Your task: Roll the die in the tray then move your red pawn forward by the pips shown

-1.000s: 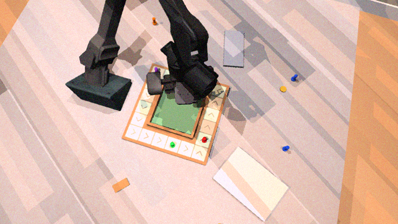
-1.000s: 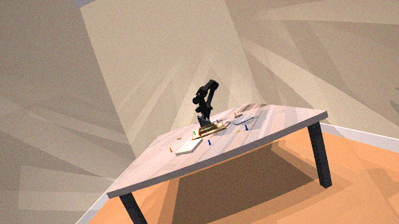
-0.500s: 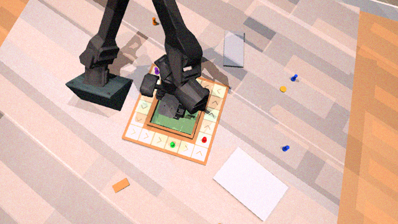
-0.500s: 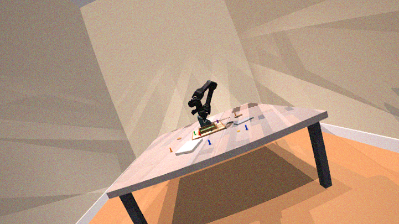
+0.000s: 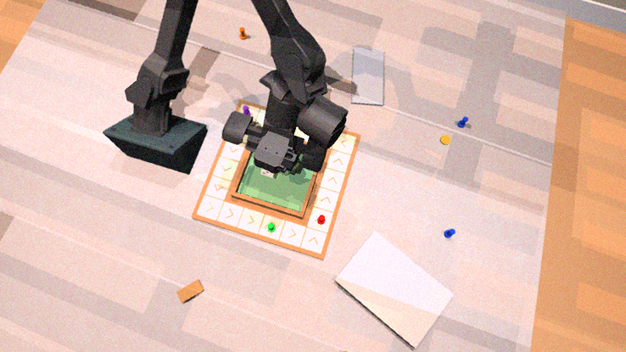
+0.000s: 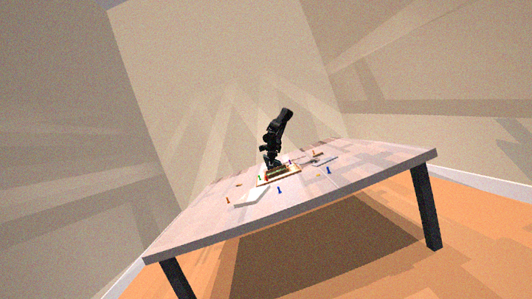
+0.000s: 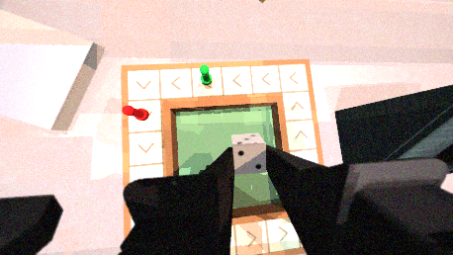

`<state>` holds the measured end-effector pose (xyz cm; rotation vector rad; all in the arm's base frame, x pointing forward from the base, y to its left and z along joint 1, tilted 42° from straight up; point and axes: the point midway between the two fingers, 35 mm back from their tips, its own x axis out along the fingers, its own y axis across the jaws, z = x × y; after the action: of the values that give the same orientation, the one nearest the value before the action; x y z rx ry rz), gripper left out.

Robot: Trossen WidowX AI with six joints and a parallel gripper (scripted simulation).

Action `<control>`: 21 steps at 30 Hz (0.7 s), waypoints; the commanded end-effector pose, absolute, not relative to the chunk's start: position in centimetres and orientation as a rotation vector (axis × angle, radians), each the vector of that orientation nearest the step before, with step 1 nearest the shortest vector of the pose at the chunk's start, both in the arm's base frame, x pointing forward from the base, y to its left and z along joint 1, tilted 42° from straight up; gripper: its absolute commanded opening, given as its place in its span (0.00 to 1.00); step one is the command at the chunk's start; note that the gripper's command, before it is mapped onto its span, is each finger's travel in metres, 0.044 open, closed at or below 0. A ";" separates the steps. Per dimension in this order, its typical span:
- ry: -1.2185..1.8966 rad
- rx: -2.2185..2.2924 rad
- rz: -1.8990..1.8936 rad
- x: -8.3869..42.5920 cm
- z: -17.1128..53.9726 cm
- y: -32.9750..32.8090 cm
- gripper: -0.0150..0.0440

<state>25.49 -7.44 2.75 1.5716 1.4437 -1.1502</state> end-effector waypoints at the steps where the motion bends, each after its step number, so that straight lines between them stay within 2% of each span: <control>1: 1.360 1.478 -1.238 25.3 2.5 -7.4 0.25; 12: 1.038 1.275 -1.389 25.4 2.5 -7.3 0.25; 16: 1.015 1.267 -1.393 25.5 2.8 -7.3 0.25; 21: 1.015 1.267 -1.393 26.3 6.7 -7.7 0.25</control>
<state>25.40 -7.33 4.27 1.2595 1.0514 -1.4041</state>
